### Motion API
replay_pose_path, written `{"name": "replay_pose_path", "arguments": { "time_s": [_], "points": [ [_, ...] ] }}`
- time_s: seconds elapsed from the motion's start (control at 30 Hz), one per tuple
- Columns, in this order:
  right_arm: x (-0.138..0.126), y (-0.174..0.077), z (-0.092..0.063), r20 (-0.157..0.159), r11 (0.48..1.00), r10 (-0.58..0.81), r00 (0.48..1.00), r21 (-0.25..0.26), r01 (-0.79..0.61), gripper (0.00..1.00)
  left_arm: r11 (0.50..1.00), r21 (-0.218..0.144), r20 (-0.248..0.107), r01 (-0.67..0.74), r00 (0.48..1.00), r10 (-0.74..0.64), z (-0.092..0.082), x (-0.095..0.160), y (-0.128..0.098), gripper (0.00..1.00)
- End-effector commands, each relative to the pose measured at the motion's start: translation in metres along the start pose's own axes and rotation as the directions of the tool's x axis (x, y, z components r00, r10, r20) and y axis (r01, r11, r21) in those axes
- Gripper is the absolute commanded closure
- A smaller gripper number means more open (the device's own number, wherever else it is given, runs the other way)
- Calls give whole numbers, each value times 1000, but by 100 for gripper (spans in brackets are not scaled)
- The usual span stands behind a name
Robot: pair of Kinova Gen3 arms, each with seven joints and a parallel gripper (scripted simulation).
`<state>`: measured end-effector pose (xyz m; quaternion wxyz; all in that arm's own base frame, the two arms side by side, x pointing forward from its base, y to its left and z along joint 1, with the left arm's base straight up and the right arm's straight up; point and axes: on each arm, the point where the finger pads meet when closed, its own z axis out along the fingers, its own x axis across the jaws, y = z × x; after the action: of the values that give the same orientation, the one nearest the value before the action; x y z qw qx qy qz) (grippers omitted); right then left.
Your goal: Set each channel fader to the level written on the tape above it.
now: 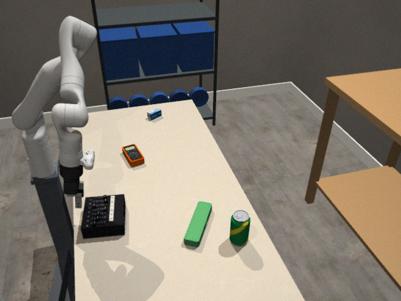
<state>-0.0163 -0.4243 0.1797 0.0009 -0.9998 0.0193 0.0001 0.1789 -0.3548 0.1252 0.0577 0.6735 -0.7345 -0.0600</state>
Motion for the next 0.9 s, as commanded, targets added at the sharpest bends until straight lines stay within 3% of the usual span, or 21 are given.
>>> {"name": "replay_pose_path", "arguments": {
  "time_s": [0.0, 0.53, 0.7, 0.87],
  "points": [
    [0, 0, -1, 0, 1000, 0, 1000, -2, 0, 0, 1000, 2, -1, 4, 1000, -4, -1, 0, 0, 0],
    [0, 0, -1, 0, 1000, 0, 1000, -2, 0, 0, 970, 24, 5, 243, 970, -243, -8, -3, -13, 0],
    [0, 0, -1, 0, 1000, 0, 1000, -2, 0, 0, 912, 42, 0, 409, 913, -409, -14, -6, -21, 0],
    [0, 0, -1, 0, 1000, 0, 1000, -2, 0, 0, 806, 59, -16, 589, 808, -589, -22, -8, -30, 0]
  ]
}}
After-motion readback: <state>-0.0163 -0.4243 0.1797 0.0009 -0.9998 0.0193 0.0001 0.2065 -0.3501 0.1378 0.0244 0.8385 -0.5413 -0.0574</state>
